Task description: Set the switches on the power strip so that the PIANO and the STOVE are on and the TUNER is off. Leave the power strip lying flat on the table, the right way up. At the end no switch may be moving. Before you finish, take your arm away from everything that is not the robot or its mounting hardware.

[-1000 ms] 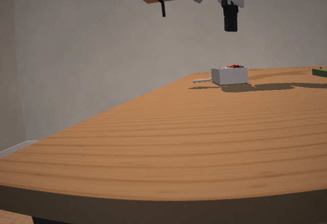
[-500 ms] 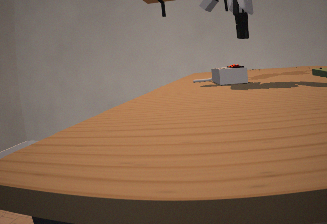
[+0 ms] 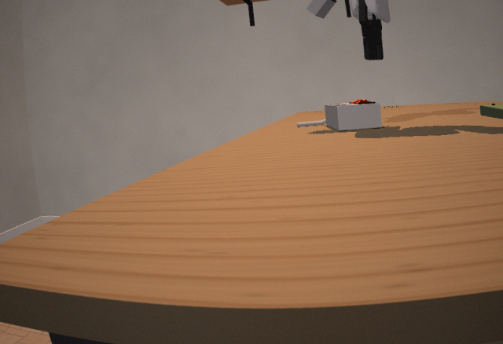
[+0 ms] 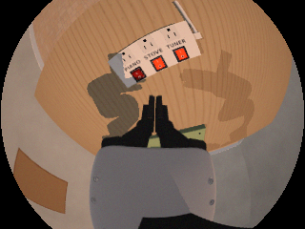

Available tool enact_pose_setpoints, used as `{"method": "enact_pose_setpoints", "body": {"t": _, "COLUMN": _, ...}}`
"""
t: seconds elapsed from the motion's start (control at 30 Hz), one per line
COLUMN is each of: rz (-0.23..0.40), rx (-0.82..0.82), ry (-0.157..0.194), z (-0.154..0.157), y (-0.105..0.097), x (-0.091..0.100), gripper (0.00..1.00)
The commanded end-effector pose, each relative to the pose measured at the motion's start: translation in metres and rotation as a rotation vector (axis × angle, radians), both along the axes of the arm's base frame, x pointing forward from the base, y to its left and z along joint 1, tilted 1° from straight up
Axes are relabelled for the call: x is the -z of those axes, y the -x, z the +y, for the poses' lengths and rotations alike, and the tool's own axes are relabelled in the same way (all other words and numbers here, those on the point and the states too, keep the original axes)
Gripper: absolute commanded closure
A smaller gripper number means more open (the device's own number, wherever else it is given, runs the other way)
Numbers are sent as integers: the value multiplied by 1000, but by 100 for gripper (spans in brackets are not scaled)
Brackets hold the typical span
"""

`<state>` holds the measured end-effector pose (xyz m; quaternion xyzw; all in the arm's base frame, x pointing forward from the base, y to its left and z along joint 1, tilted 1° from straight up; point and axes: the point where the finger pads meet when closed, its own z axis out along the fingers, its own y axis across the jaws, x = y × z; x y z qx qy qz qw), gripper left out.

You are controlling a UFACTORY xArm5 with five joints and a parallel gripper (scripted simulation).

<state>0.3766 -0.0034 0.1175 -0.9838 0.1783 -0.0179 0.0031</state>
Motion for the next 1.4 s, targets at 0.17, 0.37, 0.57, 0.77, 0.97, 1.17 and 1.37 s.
{"method": "enact_pose_setpoints", "body": {"t": 0.17, "rz": -4, "rx": 0, "ry": 0, "z": 0, "y": -1, "x": -1, "gripper": 100}}
{"method": "enact_pose_setpoints", "body": {"t": 0.37, "rz": -4, "rx": 0, "ry": 0, "z": 0, "y": -1, "x": -1, "gripper": 100}}
{"method": "enact_pose_setpoints", "body": {"t": 0.57, "rz": -4, "rx": 0, "ry": 0, "z": 0, "y": -1, "x": -1, "gripper": 100}}
{"method": "enact_pose_setpoints", "body": {"t": 0.77, "rz": -4, "rx": 0, "ry": 0, "z": 0, "y": -1, "x": -1, "gripper": 100}}
{"method": "enact_pose_setpoints", "body": {"t": 0.97, "rz": -4, "rx": 0, "ry": 0, "z": 0, "y": -1, "x": -1, "gripper": 100}}
{"method": "enact_pose_setpoints", "body": {"t": 1.17, "rz": -4, "rx": 0, "ry": 0, "z": 0, "y": -1, "x": -1, "gripper": 100}}
{"method": "enact_pose_setpoints", "body": {"t": 1.37, "rz": -3, "rx": 0, "ry": 0, "z": 1, "y": 0, "x": 5, "gripper": 100}}
